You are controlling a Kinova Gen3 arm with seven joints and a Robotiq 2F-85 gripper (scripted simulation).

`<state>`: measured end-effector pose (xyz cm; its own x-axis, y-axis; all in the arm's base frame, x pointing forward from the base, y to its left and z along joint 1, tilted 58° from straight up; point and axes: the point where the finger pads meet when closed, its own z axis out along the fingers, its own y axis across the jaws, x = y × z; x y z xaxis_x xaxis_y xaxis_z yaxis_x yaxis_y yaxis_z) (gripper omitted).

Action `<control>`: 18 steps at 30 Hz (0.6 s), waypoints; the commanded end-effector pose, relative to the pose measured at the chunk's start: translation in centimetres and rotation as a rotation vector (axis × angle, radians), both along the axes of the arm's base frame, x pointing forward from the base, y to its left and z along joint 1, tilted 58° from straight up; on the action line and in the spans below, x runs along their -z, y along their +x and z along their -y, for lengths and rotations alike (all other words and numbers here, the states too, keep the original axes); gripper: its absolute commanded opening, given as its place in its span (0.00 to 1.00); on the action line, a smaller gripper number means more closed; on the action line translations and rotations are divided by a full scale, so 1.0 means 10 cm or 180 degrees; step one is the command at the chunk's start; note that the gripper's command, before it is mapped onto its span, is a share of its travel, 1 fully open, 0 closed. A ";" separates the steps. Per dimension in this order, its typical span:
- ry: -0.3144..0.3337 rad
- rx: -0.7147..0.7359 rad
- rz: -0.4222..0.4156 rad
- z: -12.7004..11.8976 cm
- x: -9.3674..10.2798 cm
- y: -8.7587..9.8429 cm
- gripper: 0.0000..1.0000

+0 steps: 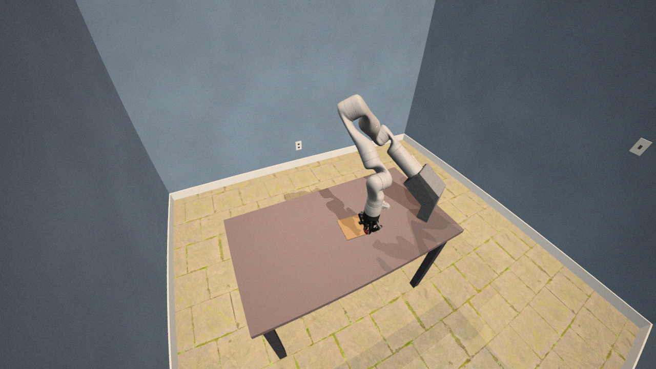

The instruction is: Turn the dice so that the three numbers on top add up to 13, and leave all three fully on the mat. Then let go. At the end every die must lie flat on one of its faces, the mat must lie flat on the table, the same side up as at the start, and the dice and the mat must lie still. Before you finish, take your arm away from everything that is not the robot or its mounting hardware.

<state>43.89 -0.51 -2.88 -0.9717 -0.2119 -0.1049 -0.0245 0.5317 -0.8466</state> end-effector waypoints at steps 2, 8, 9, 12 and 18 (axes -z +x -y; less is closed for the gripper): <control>0.0020 0.0004 0.0033 -0.01 -0.07 0.00 0.11; 0.0131 0.0266 0.0486 0.42 -0.70 -0.22 0.11; 0.0158 0.0321 0.0559 0.50 -0.80 -0.28 0.11; 0.0182 0.0369 0.0617 0.56 -0.87 -0.33 0.11; 0.0217 0.0438 0.0696 0.64 -0.97 -0.41 0.11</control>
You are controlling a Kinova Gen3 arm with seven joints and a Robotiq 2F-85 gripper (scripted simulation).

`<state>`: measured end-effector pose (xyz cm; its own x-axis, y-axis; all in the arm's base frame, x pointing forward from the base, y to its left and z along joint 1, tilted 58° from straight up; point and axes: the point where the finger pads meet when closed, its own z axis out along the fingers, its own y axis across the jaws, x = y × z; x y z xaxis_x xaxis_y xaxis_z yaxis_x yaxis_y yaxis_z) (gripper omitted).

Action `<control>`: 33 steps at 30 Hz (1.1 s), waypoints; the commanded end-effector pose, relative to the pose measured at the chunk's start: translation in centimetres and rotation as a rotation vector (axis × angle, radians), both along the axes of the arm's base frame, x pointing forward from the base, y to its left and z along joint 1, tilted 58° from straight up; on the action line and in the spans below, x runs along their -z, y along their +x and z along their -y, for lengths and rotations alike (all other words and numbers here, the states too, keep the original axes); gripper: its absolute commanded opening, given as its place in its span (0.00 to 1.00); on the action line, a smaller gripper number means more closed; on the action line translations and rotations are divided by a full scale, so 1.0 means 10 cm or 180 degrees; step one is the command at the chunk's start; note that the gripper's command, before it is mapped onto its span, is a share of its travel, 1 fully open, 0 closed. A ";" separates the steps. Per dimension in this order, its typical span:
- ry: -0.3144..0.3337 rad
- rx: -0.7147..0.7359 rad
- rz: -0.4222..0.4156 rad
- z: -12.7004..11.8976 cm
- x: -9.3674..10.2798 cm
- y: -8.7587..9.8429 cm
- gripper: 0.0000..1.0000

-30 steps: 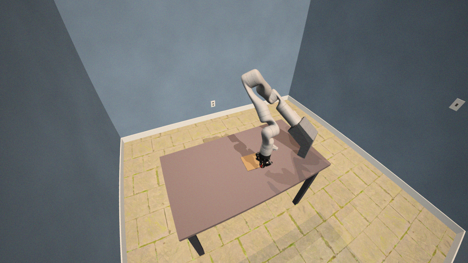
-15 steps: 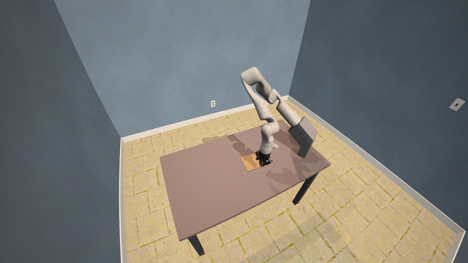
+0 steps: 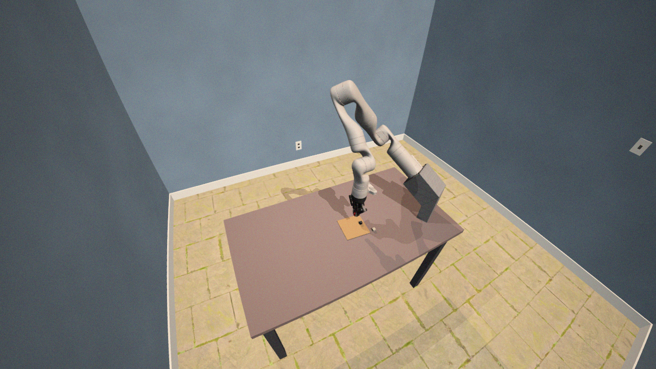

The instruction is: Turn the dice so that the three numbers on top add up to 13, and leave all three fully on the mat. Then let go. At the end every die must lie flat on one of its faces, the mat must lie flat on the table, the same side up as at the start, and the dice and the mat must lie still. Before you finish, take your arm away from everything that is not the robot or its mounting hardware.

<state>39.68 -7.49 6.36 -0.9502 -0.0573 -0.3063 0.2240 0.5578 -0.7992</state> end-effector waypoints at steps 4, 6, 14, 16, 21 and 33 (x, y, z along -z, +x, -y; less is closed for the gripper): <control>0.0051 -0.0042 0.0060 -0.05 -0.05 0.01 0.11; 0.0051 -0.0042 0.0060 -0.05 -0.05 0.01 0.11; 0.0051 -0.0042 0.0060 -0.04 -0.04 0.02 0.11; 0.0051 -0.0042 0.0060 -0.01 -0.02 0.02 0.11; 0.0051 -0.0042 0.0060 0.12 0.06 0.06 0.11; 0.0051 -0.0042 0.0060 0.51 0.31 0.18 0.11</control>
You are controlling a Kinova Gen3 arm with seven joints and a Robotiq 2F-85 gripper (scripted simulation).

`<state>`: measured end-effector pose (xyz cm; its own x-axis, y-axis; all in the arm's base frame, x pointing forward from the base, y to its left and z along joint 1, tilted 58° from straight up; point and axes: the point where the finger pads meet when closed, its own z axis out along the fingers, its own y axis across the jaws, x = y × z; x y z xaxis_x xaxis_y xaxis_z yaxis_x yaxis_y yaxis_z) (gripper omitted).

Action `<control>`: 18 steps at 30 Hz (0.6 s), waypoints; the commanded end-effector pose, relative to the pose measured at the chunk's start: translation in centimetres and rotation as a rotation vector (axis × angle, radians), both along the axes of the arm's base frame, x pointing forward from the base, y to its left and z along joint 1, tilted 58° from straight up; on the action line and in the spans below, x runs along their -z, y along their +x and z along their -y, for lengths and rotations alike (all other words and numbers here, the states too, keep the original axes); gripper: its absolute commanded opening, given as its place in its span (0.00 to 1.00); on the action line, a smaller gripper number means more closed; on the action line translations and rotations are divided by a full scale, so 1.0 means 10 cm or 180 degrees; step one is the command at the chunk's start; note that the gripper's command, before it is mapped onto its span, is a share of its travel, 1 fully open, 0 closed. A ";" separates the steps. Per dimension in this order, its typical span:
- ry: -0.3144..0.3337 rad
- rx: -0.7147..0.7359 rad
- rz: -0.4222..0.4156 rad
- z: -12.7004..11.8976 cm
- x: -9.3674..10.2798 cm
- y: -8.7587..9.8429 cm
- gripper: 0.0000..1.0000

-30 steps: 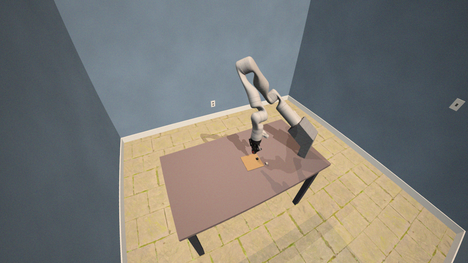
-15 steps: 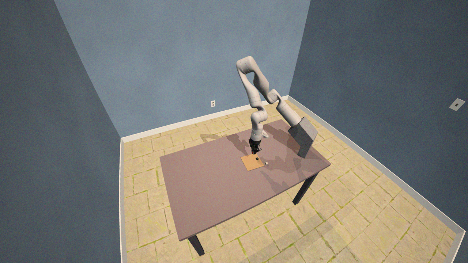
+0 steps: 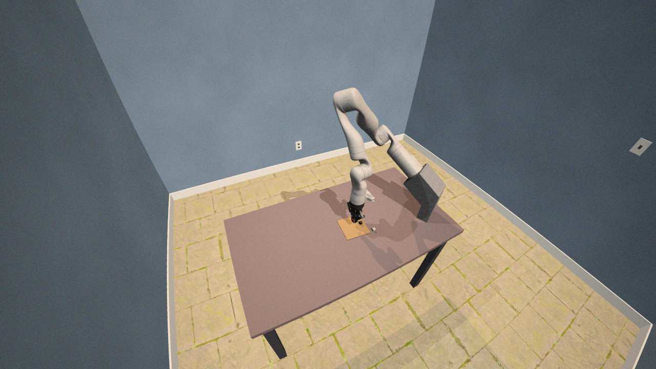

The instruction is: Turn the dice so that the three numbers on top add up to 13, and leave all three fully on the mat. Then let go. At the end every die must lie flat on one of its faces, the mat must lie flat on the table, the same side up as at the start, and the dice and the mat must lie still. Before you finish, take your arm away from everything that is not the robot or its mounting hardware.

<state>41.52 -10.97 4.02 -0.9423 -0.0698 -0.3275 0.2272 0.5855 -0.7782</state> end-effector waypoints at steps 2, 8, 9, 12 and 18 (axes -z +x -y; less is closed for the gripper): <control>-0.0040 0.0031 -0.0005 0.23 0.12 0.01 0.11; -0.0040 0.0031 -0.0005 0.36 0.20 0.05 0.11; -0.0040 0.0031 -0.0005 0.37 0.21 0.05 0.11; -0.0040 0.0031 -0.0005 0.37 0.21 0.05 0.11; -0.0040 0.0031 -0.0005 0.38 0.22 0.06 0.11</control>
